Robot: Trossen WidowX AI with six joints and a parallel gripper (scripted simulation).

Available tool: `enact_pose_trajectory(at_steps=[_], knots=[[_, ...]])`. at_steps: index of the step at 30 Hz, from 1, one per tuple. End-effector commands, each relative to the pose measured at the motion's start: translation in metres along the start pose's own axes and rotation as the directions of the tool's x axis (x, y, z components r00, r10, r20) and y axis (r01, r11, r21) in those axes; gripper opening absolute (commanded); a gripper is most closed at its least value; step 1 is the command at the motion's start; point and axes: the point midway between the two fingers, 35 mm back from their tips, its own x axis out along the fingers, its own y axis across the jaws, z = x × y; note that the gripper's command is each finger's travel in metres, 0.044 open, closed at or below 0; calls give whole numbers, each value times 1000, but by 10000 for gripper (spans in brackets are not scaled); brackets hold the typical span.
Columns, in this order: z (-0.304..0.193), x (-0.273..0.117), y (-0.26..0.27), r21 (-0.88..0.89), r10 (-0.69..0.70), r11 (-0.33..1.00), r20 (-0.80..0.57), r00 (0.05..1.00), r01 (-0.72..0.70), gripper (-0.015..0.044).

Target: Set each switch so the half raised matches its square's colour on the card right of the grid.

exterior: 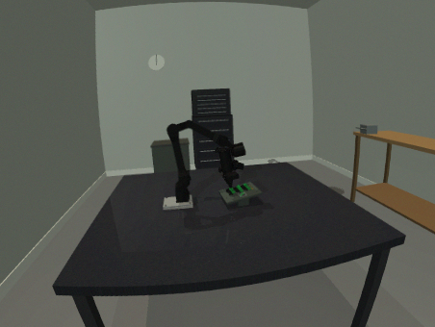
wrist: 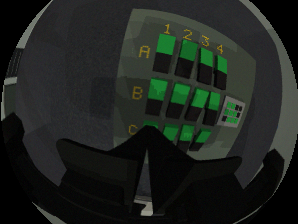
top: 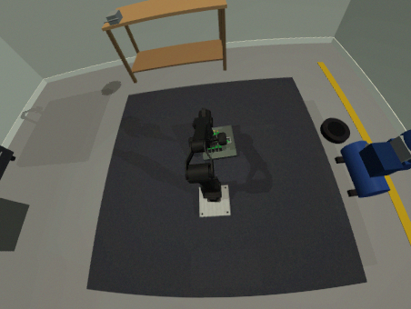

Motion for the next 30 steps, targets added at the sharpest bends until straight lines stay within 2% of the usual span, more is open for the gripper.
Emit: enact_pose_trajectory(at_steps=[1,30], knots=[[-1,2,0,5,-3,1000,-6,1000,3,0],[-1,6,0,5,-3,1000,-6,1000,3,0]])
